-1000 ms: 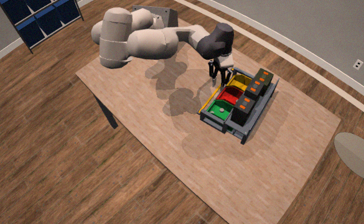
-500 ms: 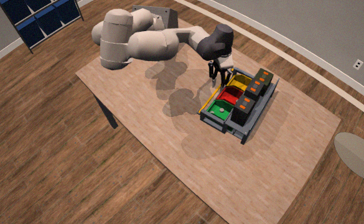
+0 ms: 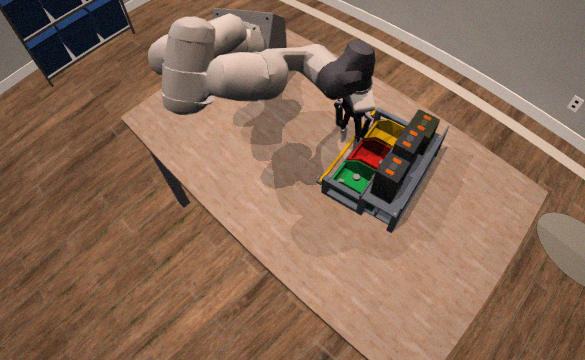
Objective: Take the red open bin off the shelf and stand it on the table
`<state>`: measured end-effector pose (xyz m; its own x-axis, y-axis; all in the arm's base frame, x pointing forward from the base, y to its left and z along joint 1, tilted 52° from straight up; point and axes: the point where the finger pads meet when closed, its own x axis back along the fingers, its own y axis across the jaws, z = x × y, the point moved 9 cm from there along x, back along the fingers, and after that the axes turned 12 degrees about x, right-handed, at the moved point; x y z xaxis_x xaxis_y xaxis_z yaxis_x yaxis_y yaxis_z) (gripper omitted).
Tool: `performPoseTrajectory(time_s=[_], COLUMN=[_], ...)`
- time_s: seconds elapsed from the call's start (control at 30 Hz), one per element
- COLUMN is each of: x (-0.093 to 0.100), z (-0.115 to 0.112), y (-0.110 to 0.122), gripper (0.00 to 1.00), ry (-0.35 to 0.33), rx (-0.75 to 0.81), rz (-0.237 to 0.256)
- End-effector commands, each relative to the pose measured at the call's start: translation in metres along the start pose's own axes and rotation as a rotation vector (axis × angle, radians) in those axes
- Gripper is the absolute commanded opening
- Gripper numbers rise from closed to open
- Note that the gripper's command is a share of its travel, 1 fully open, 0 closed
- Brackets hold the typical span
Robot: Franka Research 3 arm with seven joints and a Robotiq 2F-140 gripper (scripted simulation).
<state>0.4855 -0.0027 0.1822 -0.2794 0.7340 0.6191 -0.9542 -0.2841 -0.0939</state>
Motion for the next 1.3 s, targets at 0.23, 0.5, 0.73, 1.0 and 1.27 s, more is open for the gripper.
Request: performPoseTrajectory(time_s=[0.23, 0.5, 0.73, 1.0, 1.27], x=[-0.0039, -0.003, -0.0024, -0.0024, -0.0008], z=[0.0007, 0.0002, 0.0009, 0.0009, 0.001], y=[-0.0023, -0.0014, -0.0023, -0.0023, -0.0024], gripper=[0.28, 0.28, 0.28, 0.28, 0.28], ry=[-0.001, -0.001, -0.001, -0.001, -0.001], rx=[-0.009, -0.003, -0.009, -0.009, -0.009], rz=[0.002, 0.001, 0.002, 0.002, 0.002])
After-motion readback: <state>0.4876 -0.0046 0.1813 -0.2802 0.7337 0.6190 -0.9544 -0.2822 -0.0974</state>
